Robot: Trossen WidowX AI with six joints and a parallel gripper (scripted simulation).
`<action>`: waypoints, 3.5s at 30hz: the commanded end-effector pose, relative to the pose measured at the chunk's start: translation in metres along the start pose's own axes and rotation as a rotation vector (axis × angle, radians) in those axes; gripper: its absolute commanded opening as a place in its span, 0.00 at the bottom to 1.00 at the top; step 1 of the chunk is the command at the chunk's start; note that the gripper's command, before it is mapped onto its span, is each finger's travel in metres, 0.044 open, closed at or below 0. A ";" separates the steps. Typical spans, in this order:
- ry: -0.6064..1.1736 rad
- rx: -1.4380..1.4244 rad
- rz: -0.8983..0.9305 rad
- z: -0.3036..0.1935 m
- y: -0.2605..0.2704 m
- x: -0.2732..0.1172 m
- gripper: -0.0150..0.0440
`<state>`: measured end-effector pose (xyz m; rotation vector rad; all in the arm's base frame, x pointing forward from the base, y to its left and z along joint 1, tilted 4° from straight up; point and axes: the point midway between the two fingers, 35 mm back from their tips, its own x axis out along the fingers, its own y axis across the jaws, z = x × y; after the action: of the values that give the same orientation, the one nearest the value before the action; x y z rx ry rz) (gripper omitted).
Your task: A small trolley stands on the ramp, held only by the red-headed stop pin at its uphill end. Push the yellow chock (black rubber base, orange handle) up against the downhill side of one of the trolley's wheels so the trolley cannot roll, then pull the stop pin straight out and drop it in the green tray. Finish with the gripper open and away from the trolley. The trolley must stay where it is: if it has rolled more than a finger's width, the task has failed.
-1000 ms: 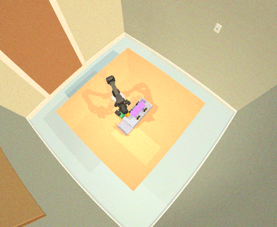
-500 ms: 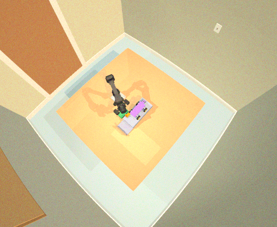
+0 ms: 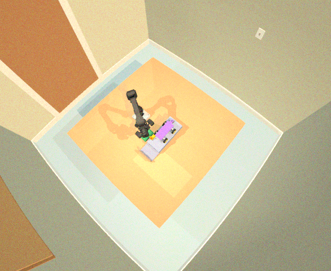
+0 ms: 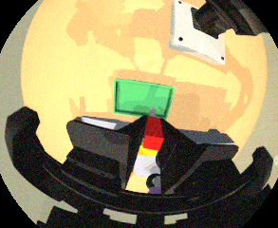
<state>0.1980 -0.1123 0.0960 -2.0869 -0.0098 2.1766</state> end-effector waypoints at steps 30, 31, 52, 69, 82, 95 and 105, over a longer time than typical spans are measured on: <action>0.003 -0.006 -0.047 0.002 -0.010 0.049 0.58; 0.003 -0.006 -0.047 0.002 -0.010 0.050 0.58; 0.003 -0.006 -0.046 0.003 0.002 0.054 0.58; 0.003 -0.006 -0.045 0.002 0.011 0.058 0.58; 0.003 -0.006 -0.045 0.002 0.017 0.062 0.58; 0.003 -0.006 -0.044 0.001 0.023 0.066 0.58; 0.003 -0.006 -0.044 0.001 0.028 0.068 0.58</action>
<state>0.1918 -0.1308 0.0267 -2.0688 -0.0585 2.1459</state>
